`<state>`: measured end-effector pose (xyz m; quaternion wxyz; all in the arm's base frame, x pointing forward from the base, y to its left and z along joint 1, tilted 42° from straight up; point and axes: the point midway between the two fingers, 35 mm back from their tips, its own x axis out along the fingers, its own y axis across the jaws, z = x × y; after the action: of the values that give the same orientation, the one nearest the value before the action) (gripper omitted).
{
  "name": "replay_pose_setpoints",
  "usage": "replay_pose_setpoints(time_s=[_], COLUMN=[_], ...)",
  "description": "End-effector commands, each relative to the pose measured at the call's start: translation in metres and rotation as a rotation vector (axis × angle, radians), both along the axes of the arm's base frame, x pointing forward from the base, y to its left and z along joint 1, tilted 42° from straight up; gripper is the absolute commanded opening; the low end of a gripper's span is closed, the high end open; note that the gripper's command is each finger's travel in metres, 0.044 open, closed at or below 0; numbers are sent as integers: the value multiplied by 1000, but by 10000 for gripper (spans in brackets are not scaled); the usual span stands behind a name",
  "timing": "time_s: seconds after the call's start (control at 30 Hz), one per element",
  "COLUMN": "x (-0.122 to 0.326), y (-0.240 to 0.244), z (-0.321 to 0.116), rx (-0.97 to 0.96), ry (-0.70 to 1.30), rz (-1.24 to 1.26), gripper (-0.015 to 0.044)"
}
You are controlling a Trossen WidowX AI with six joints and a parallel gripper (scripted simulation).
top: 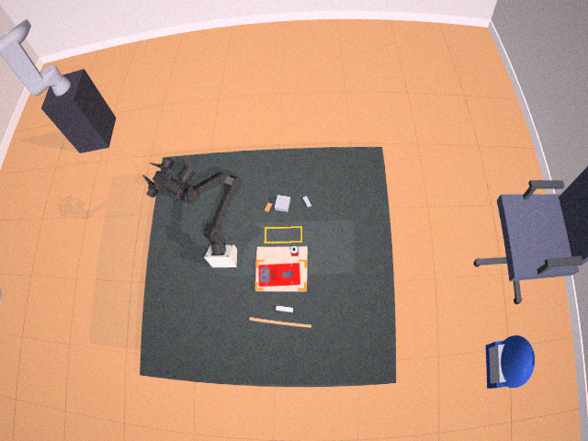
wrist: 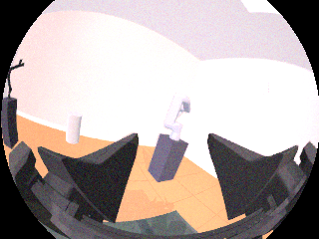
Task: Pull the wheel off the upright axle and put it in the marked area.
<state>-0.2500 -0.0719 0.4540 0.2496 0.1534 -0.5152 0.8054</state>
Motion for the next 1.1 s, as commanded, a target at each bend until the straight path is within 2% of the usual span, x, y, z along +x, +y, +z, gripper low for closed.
replay_pose_setpoints(time_s=[0.0,0.5,1.07], x=[-6,11,81], y=[-39,-144,-267], z=[-3,-31,-86], rx=[36,179,383], ry=[-23,-114,-272], rz=[139,500,962], gripper=[300,300,300])
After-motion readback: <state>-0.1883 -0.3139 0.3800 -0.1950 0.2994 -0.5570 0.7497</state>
